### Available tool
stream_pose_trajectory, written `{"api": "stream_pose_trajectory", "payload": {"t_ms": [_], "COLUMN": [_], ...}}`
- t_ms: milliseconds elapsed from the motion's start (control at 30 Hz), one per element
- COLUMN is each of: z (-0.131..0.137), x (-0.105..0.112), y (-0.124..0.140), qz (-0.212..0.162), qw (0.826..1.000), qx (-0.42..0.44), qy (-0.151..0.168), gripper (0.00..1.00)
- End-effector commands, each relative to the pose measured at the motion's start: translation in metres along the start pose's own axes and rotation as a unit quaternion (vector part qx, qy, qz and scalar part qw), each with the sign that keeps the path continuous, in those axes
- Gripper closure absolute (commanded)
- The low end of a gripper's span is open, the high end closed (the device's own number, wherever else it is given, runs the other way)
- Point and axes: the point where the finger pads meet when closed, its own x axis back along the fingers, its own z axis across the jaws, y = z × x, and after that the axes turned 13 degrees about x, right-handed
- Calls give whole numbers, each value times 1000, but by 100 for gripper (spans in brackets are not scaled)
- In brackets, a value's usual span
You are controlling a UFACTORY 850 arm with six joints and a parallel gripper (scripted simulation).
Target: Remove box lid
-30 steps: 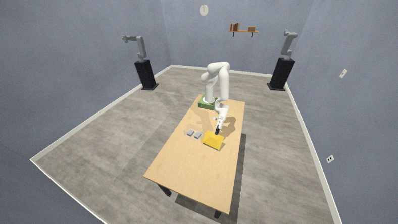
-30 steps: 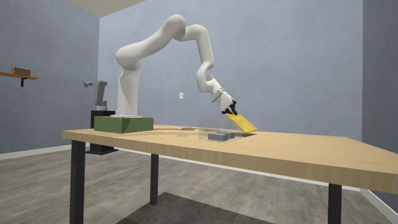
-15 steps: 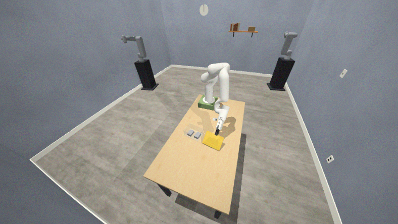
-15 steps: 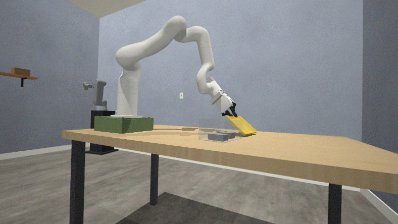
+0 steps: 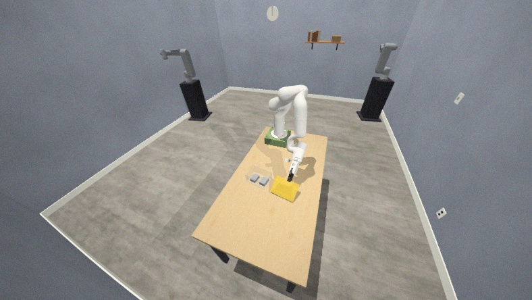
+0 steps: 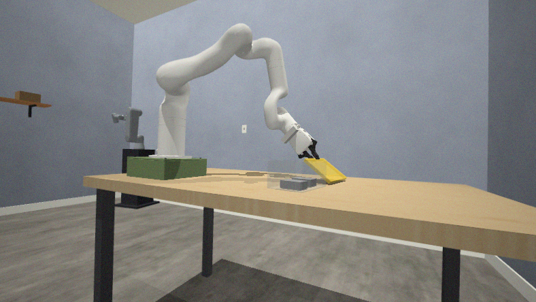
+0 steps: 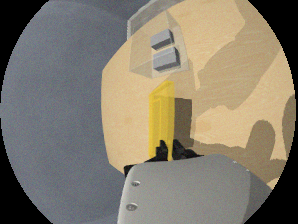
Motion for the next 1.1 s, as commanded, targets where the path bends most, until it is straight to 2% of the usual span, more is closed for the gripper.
{"api": "stream_pose_trajectory", "payload": {"t_ms": [0, 133, 267, 433, 600, 833, 1000, 1067], "z": [6, 7, 9, 17, 20, 27, 30, 36], "x": [-1, -1, -1, -3, -4, -6, -7, -9], "y": [2, 2, 2, 4, 5, 7, 7, 9], "qz": [2, 4, 9, 10, 17, 18, 25, 25], "qw": [1000, 1000, 999, 999, 997, 996, 993, 993], "qx": [-1, -1, -1, -1, -1, -1, -1, -1], "qy": [-14, -20, -46, -50, -80, -84, -114, -115], "gripper": [100, 100, 100, 100, 100, 100, 100, 100]}}
